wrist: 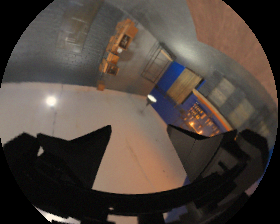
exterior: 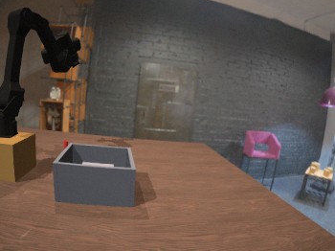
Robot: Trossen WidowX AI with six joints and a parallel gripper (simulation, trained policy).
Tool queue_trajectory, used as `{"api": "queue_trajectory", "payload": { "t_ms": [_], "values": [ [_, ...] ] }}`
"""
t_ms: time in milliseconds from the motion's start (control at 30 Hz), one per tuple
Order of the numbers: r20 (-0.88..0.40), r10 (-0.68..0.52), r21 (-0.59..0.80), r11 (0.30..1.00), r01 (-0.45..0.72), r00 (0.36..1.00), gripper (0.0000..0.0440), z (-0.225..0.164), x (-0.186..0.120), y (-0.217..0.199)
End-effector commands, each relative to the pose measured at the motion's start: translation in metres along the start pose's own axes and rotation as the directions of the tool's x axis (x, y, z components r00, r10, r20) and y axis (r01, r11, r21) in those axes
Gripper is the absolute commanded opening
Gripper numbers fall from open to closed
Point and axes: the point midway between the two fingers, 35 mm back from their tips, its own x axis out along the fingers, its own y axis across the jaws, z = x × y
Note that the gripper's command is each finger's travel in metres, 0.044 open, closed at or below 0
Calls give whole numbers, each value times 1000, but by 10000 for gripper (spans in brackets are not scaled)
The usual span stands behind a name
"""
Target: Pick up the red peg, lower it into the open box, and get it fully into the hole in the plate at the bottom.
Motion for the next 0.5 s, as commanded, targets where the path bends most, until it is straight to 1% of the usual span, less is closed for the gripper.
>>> {"api": "queue_trajectory", "payload": {
  "t_ms": [0,33,233,467],
  "values": [
    [2,23,27,999,-23,1000,426,-1,-1,5],
    [6,43,54,998,-43,999,440,0,-2,9],
    [37,160,219,962,-165,986,440,1,-13,35],
    [82,286,400,868,-295,955,440,3,-28,62]
  ]
}}
